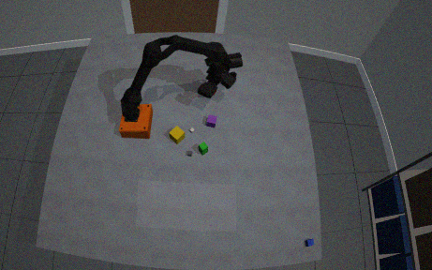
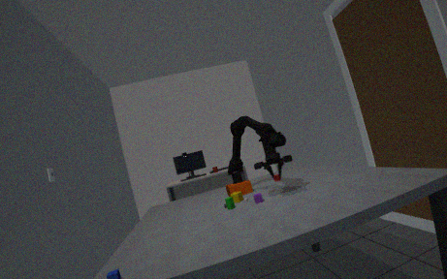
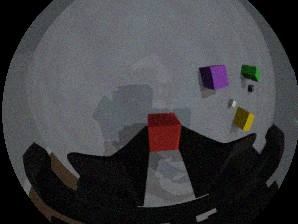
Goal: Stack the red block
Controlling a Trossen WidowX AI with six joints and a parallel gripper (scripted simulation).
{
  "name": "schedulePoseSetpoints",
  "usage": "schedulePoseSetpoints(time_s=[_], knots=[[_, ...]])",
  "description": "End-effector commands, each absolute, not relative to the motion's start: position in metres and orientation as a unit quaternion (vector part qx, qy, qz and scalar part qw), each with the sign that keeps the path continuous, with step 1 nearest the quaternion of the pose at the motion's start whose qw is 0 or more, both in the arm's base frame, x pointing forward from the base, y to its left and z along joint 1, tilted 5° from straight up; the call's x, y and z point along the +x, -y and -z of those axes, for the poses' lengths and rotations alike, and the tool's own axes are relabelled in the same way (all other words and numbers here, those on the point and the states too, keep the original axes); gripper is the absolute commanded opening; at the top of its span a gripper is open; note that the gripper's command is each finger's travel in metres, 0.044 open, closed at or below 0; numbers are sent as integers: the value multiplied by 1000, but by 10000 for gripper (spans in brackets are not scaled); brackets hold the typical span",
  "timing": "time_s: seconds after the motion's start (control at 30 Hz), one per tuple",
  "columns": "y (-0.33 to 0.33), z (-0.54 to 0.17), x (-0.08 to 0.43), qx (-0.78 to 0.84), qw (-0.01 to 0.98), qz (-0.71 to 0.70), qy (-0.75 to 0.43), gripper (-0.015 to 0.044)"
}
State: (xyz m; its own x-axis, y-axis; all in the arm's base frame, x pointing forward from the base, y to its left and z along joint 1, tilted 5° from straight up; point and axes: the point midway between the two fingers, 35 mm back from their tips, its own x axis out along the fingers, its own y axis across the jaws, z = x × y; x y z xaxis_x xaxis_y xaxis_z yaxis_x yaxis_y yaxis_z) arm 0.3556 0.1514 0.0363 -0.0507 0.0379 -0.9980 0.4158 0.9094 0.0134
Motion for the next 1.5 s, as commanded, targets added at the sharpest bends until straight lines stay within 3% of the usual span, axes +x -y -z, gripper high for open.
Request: schedulePoseSetpoints(time_s=[0.0,0.43,1.47], knots=[[-150,-58,357,158,672,141,-710,0],[-146,-80,360,158,672,141,-709,0],[59,-76,359,152,675,150,-706,0]])
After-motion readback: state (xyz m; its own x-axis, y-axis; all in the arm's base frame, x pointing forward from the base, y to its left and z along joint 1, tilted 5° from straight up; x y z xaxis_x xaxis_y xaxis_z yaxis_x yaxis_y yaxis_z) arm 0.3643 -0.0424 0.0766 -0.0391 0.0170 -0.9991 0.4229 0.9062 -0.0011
